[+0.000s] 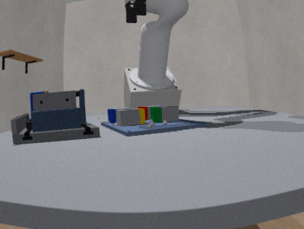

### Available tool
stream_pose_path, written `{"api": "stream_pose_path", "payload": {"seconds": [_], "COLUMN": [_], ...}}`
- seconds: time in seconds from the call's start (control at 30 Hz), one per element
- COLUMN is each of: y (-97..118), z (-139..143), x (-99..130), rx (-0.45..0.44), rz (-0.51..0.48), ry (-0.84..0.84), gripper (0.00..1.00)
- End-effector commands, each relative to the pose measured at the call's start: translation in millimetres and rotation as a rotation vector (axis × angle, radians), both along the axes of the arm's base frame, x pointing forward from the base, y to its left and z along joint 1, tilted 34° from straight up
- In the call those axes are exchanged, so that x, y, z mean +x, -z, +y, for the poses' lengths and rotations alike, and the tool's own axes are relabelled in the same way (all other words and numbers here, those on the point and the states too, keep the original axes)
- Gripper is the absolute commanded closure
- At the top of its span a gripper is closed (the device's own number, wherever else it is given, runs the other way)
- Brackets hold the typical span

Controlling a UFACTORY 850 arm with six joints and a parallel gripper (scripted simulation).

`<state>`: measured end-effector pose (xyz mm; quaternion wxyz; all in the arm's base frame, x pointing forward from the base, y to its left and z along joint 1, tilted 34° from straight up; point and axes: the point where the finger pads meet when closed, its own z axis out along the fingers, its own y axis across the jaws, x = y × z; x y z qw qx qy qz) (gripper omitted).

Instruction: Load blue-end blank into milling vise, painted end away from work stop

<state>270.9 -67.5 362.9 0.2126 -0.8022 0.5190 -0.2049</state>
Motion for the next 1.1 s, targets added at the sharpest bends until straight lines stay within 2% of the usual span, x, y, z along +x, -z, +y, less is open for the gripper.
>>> {"api": "stream_pose_path", "payload": {"seconds": [0.0,0.13,0.37,0.7,0.93,1.07], "y": [19,36,36,79,79,95], "z": [-4,-8,-8,-16,-16,-20], "x": [10,18,18,38,38,44], "rx": [0.003,0.005,0.005,0.005,0.005,0.003], "rz": [0.001,0.003,0.003,0.003,0.003,0.007], "ry": [0.006,0.011,0.011,0.011,0.011,0.013], "gripper": [0.25,0.25,0.25,0.25,0.25,0.25]}}
